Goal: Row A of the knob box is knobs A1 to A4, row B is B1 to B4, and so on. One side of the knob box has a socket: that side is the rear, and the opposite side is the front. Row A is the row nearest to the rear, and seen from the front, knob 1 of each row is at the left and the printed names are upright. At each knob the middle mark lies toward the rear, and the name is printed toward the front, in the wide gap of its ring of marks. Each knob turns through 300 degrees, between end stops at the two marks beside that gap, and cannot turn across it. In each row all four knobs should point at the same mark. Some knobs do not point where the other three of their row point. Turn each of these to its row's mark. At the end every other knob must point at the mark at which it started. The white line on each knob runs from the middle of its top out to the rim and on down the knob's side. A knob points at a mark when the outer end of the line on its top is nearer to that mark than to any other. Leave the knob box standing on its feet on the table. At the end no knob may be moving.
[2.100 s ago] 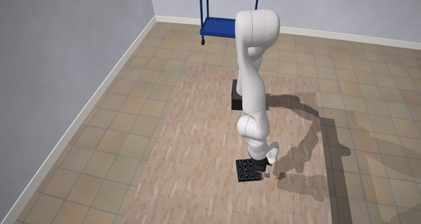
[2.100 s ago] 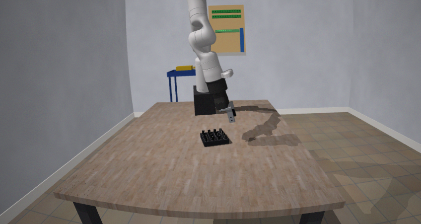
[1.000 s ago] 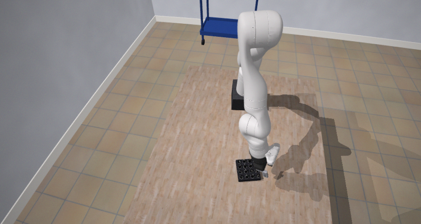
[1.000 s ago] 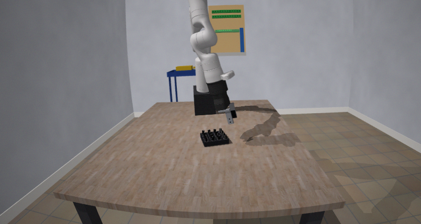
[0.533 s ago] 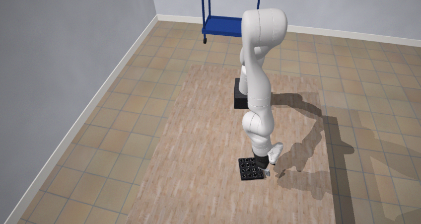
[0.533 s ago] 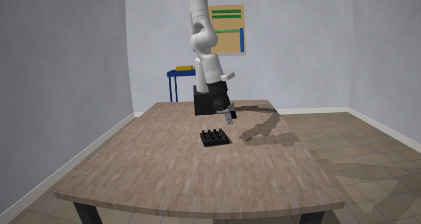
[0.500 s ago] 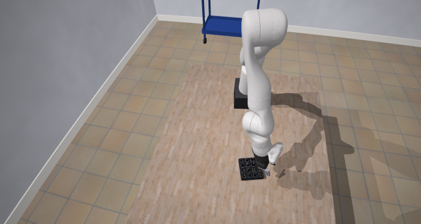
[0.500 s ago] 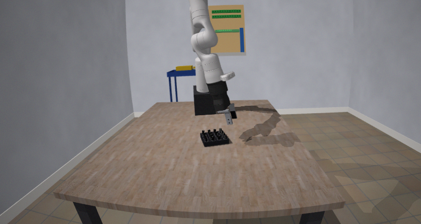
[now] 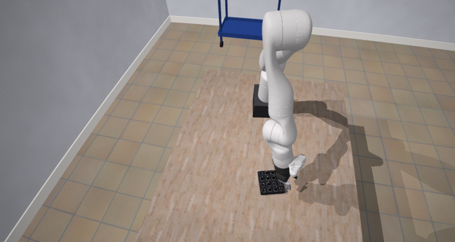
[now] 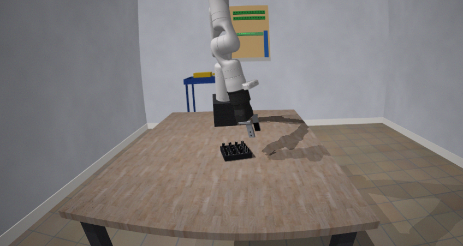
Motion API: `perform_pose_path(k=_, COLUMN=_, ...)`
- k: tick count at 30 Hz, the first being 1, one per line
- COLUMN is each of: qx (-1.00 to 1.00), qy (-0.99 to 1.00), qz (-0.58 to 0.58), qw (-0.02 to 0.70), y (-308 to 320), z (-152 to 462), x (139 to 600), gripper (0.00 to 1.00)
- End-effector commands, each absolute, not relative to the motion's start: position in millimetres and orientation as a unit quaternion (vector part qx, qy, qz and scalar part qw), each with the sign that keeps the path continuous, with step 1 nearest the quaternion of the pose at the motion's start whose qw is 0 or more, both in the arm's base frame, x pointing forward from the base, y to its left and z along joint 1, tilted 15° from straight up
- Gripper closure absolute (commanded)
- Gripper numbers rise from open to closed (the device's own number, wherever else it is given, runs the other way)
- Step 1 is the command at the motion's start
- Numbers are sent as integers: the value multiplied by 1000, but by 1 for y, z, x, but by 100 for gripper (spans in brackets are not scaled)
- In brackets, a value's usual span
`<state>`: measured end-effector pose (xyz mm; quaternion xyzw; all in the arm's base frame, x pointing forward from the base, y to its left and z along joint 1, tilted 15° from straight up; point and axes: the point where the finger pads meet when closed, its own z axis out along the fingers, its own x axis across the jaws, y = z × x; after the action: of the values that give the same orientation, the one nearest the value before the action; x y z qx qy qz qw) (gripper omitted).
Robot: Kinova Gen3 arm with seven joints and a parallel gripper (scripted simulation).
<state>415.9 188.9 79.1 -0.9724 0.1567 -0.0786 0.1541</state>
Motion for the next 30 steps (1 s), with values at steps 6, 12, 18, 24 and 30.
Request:
perform_pose_path(k=6, qx=-971, qy=170, qz=-76, qw=153, y=188, z=76, x=414, gripper=0)
perform_pose_path(k=12, qx=-968, qy=187, qz=-75, qw=152, y=187, z=74, x=413, gripper=0)
perform_pose_path(k=18, qx=-964, qy=204, qz=-75, qw=151, y=185, z=73, x=413, gripper=0)
perform_pose_path(k=24, qx=-964, qy=204, qz=-75, qw=151, y=185, z=73, x=413, gripper=0)
perform_pose_path(k=30, qx=-961, qy=220, qz=-74, qw=150, y=184, z=71, x=412, gripper=0)
